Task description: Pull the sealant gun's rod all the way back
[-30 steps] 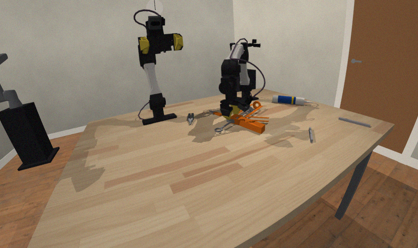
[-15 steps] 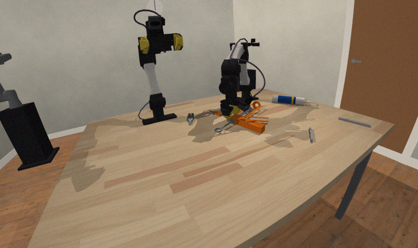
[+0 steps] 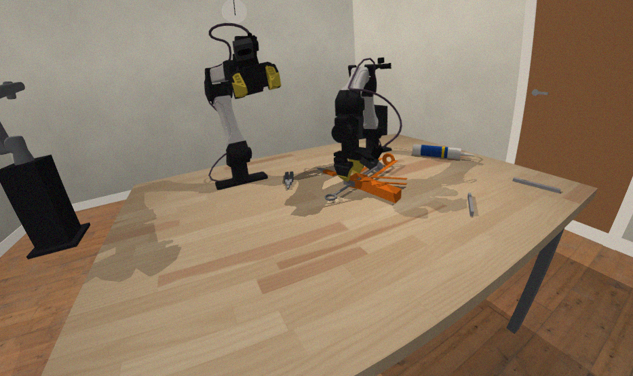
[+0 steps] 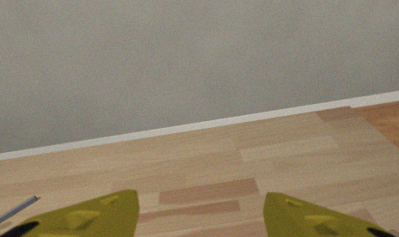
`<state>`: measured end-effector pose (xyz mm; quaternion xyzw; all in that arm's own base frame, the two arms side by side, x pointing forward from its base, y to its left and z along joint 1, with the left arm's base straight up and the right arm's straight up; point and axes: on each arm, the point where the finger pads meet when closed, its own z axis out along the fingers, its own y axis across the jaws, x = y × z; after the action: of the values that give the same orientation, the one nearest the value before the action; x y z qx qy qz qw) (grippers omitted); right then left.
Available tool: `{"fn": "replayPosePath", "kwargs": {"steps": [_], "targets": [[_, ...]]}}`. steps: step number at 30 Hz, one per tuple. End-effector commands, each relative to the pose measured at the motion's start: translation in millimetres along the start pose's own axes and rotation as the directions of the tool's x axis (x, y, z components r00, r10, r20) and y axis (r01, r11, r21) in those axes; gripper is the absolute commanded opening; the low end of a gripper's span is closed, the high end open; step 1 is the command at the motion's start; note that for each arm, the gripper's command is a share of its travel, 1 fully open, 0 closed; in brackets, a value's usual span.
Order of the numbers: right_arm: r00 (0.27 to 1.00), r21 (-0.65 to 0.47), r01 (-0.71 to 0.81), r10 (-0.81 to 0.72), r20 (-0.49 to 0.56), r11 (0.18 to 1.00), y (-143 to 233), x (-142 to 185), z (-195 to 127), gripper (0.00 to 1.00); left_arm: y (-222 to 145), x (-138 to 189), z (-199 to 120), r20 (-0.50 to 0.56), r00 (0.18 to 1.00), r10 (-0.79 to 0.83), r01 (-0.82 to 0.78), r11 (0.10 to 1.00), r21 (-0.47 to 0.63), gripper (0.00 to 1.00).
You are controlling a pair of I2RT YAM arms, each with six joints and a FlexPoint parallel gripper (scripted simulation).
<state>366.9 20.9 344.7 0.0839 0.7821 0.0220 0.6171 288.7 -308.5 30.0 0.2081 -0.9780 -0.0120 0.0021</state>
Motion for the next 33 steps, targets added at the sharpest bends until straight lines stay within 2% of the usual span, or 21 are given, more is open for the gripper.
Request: {"fn": "replayPosePath", "kwargs": {"steps": [1, 4, 9, 13, 19, 21, 27, 33], "targets": [[0.978, 0.131, -0.133, 0.152, -0.145, 0.982, -0.3, 24.8, 0.1, 0.62, -2.2, 0.8, 3.2, 0.003, 1.000, 0.008, -0.008, 1.000, -0.005, 0.46], [0.968, 0.145, -0.152, 0.177, -0.175, 0.978, 3.2, 32.1, 0.2, 0.62, -2.2, 0.8, 3.2, 0.003, 1.000, 0.008, -0.008, 1.000, -0.005, 0.46], [0.894, 0.219, -0.245, 0.308, -0.326, 0.944, 22.6, 69.3, 1.1, 0.62, -2.2, 0.8, 3.2, 0.003, 1.000, 0.008, -0.008, 1.000, -0.005, 0.46], [0.793, 0.297, -0.311, 0.419, -0.443, 0.903, 39.6, 100.8, 2.1, 0.62, -2.2, 0.8, 3.2, 0.003, 1.000, 0.008, -0.008, 1.000, -0.005, 0.46], [0.596, 0.440, -0.367, 0.570, -0.566, 0.820, 62.6, 146.1, 7.3, 0.62, -2.2, 0.8, 3.2, 0.003, 1.000, 0.008, -0.008, 1.000, -0.005, 0.46], [0.596, 0.440, -0.367, 0.570, -0.566, 0.820, 62.6, 146.1, 7.3, 0.62, -2.2, 0.8, 3.2, 0.003, 1.000, 0.008, -0.008, 1.000, -0.005, 0.46], [0.293, 0.611, -0.375, 0.715, -0.635, 0.697, 91.0, 200.2, 15.3, 0.62, -2.2, 0.8, 3.2, 0.003, 1.000, 0.008, -0.008, 1.000, -0.005, 0.46], [0.012, 0.747, -0.314, 0.789, -0.614, 0.586, 113.3, 249.6, 25.4, 0.62, -2.2, 0.8, 3.2, 0.003, 1.000, 0.008, -0.008, 1.000, -0.005, 0.46]]}}
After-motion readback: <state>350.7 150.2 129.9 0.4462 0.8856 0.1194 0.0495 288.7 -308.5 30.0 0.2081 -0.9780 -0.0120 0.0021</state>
